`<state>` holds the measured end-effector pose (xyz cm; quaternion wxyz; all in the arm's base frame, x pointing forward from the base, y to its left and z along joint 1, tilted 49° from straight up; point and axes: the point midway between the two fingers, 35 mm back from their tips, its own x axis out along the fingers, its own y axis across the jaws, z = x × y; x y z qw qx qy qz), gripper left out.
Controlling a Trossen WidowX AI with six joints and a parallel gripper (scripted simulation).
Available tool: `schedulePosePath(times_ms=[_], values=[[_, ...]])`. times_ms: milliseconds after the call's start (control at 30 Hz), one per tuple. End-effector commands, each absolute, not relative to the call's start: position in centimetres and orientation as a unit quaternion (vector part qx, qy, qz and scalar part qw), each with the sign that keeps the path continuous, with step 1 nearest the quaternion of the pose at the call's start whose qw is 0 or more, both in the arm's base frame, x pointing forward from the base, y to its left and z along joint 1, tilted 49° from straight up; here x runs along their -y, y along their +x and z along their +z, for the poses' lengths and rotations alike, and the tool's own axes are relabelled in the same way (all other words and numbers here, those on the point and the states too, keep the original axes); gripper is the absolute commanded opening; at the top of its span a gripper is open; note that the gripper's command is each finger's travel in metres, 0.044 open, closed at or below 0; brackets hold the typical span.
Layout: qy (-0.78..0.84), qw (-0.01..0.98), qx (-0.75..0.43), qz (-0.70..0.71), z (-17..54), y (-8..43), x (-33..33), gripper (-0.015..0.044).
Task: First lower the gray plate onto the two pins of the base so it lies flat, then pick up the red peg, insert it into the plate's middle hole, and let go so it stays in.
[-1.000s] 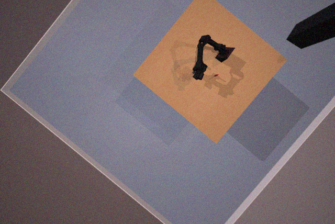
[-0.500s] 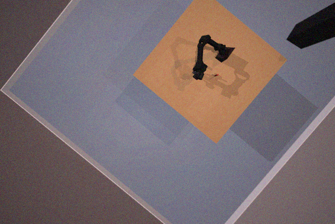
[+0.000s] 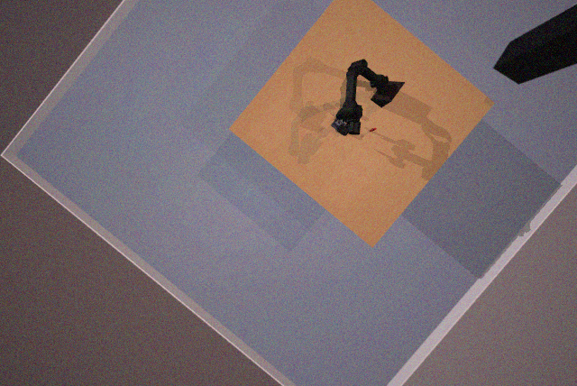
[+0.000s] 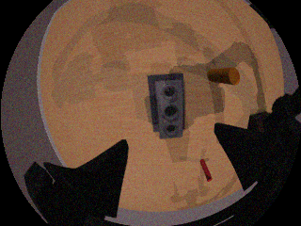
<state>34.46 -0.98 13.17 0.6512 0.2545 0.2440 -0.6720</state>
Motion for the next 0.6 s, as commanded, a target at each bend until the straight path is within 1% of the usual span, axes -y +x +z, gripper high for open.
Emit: schedulePosePath(times_ms=[0, 233, 333, 567], values=[[0.252, 0.65, -0.247, -0.673, 14.2, 34.5, -0.1, 0.044], [0.244, 0.653, -0.258, -0.668, 13.2, 34.4, -1.1, 0.044], [0.221, 0.661, -0.29, -0.655, 10.3, 33.6, -4.2, 0.044], [0.165, 0.671, -0.349, -0.633, 3.5, 29.4, -10.8, 0.044]])
